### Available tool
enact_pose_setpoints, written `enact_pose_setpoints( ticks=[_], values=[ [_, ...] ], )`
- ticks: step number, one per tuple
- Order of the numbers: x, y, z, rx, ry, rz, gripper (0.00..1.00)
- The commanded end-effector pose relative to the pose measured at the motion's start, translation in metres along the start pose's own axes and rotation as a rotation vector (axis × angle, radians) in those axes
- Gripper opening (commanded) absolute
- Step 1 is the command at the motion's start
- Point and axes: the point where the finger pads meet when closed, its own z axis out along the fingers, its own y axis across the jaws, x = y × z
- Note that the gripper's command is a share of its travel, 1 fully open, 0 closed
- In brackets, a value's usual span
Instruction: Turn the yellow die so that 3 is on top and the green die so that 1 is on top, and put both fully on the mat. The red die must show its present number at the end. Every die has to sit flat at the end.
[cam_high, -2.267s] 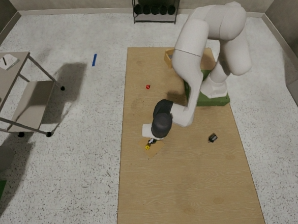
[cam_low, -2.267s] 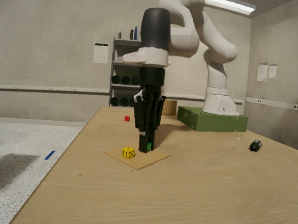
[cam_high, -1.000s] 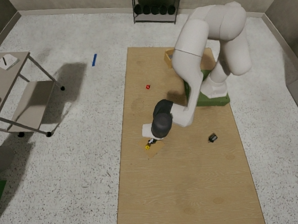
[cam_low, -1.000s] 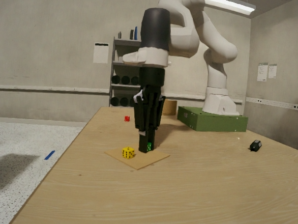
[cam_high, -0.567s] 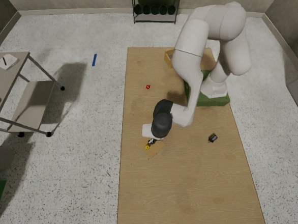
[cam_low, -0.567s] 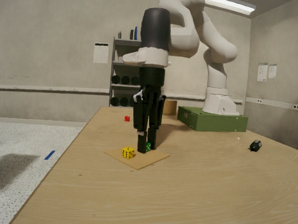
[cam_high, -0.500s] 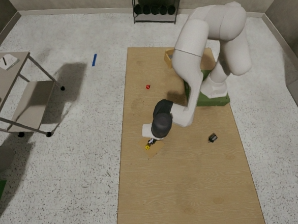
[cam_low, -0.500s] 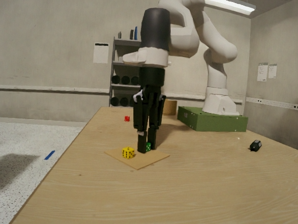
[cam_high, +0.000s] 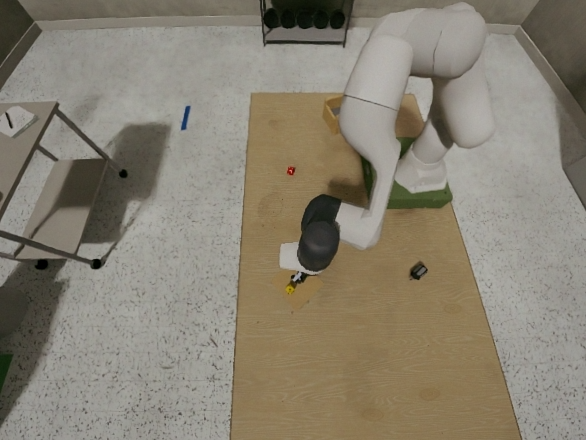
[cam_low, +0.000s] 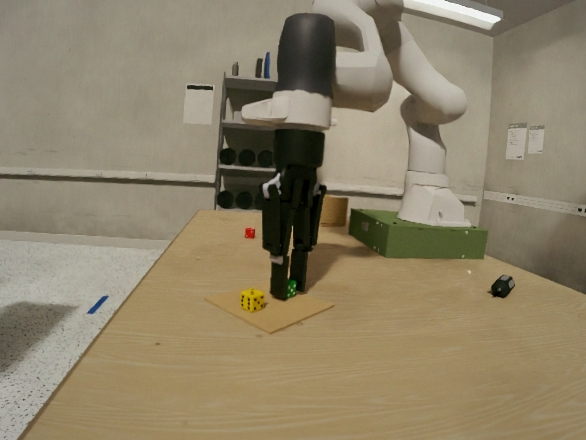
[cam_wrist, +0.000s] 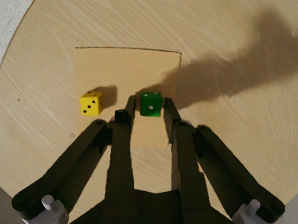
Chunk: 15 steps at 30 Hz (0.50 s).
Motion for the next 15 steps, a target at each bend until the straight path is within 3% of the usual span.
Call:
enact_pose_setpoints(
  ticks=[1, 15],
  values=[
    [0.0, 0.0, -0.01, -0.001, 0.0, 0.002, 0.32],
    [0.0, 0.0, -0.071, -0.001, 0.0, 0.002, 0.32]
  ],
)
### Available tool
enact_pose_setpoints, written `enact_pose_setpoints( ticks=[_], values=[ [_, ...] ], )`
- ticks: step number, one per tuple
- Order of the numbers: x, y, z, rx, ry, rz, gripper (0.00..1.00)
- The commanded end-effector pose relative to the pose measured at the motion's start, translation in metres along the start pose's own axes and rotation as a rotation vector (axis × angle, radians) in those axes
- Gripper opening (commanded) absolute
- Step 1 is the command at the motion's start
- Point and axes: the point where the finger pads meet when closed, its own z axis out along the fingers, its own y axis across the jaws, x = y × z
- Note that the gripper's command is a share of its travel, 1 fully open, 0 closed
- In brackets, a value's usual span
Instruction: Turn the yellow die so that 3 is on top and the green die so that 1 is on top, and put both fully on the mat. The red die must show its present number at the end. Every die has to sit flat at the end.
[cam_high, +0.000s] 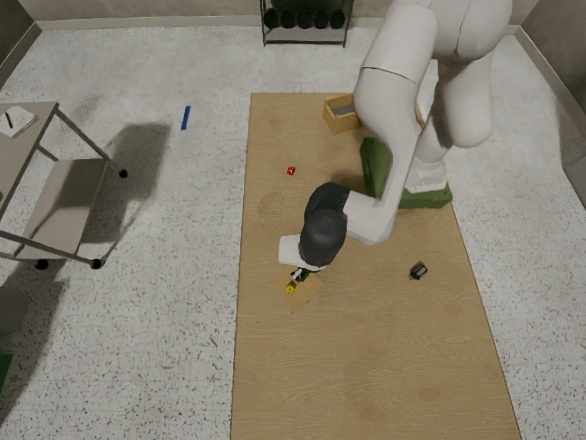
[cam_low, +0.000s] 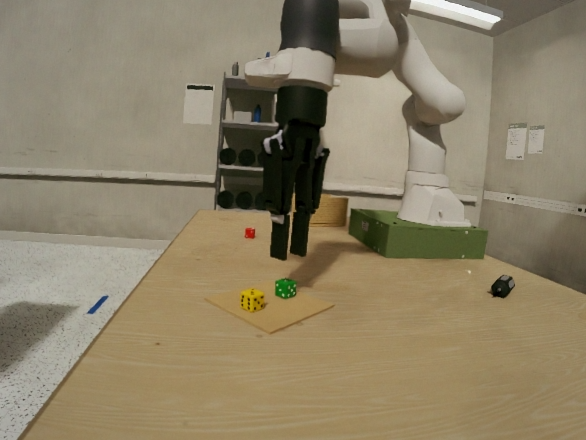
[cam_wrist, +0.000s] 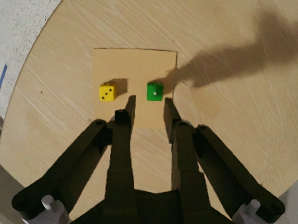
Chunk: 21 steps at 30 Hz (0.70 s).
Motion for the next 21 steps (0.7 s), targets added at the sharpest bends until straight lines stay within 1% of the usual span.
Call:
enact_pose_setpoints(
  ticks=[1, 5, 9, 10, 21],
  values=[
    [0.001, 0.006, -0.014, -0.018, -0.001, -0.02, 0.32],
    [0.001, 0.006, -0.024, -0.018, -0.001, -0.02, 0.32],
    [0.001, 0.006, -0.026, -0.018, -0.001, -0.02, 0.32],
    [0.001, 0.006, -0.026, -0.018, -0.001, -0.02, 1.0],
    [0.001, 0.006, -0.026, -0.018, -0.001, -0.02, 1.0]
  ],
)
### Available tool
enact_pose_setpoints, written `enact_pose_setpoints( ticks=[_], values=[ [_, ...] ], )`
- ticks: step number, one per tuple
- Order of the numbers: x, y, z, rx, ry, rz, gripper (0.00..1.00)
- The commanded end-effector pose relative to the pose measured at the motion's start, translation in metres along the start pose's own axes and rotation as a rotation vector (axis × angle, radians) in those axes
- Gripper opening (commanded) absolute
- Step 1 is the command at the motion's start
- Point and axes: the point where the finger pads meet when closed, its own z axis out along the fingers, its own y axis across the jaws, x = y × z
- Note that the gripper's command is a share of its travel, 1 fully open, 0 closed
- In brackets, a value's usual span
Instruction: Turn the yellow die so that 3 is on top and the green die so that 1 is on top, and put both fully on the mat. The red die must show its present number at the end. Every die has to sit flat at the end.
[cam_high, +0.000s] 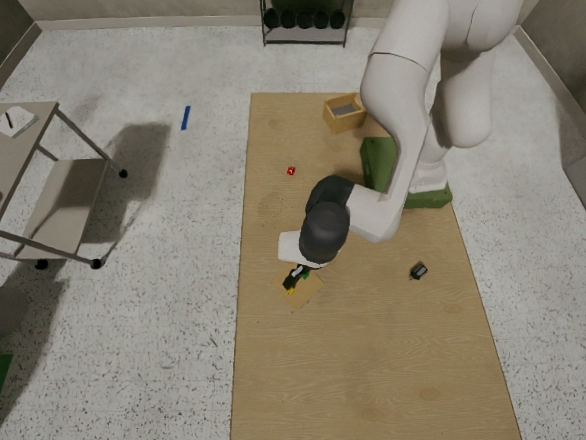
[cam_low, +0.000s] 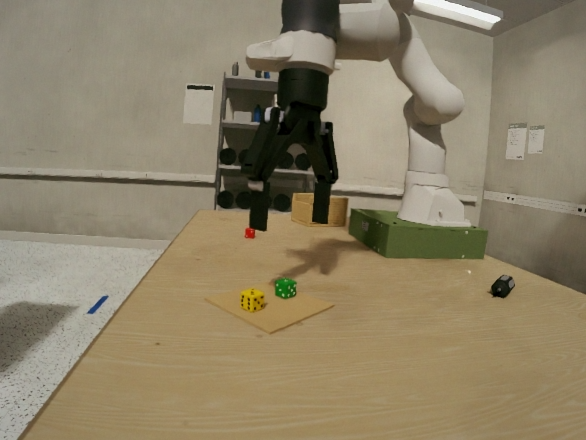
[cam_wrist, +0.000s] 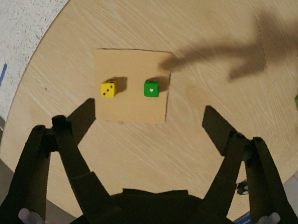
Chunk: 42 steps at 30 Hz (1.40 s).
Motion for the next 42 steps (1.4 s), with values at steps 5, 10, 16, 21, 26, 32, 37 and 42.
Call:
enact_pose_setpoints(
  ticks=[5, 10, 16, 21, 26, 32, 37, 42],
  values=[
    [0.0, 0.002, 0.001, -0.006, -0.002, -0.009, 1.0],
    [0.0, 0.002, 0.001, -0.006, -0.002, -0.009, 1.0],
    [0.0, 0.002, -0.003, -0.006, -0.002, -0.009, 1.0],
    [0.0, 0.002, -0.017, -0.006, -0.002, -0.009, 1.0],
    [0.0, 0.002, -0.029, -0.006, -0.002, -0.009, 1.0],
    [0.0, 0.002, -0.055, -0.006, -0.002, -0.009, 1.0],
    [0.0, 0.002, -0.068, -0.006, -0.002, -0.009, 1.0],
    [0.0, 0.002, -0.07, -0.006, -0.002, -0.009, 1.0]
  ],
)
